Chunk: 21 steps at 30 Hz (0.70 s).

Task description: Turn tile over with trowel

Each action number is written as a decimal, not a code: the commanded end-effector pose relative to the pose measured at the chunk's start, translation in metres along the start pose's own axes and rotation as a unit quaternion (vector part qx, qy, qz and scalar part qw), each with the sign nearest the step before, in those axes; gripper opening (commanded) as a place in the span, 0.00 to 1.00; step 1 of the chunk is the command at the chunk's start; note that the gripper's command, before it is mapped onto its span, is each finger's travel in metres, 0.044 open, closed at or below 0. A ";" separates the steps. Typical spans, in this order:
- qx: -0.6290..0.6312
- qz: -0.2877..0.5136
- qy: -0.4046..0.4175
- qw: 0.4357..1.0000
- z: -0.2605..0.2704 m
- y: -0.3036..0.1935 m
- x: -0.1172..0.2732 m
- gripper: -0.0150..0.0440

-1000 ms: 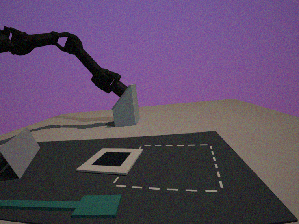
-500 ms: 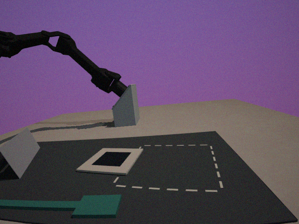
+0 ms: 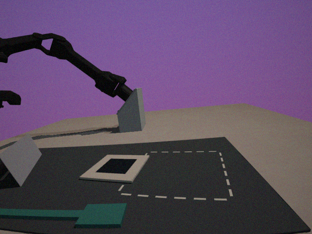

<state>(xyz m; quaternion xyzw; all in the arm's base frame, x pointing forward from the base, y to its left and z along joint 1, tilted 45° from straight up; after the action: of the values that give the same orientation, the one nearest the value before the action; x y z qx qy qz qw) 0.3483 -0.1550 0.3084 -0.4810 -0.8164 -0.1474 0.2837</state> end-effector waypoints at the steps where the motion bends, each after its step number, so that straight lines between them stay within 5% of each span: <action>1: 0.021 0.045 0.033 0.998 0.008 -0.003 -0.010 0.42; 9: 0.074 0.133 0.093 0.984 0.021 -0.014 -0.020 0.42; 21: 0.076 0.135 0.094 0.983 0.032 -0.016 -0.023 0.42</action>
<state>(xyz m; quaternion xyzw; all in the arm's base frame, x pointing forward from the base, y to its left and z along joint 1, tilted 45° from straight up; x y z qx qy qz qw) 0.3355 -0.1635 0.2720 -0.5455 -0.7228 -0.0893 0.4146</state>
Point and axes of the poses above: the point midway between the two fingers, 35 mm back from their tips, its own x axis back along the fingers, its own z axis across the jaws, y = z × x, the point moved 7 cm from there along x, back along the fingers, and after that the axes turned 2 degrees about x, right-handed, at the moved point
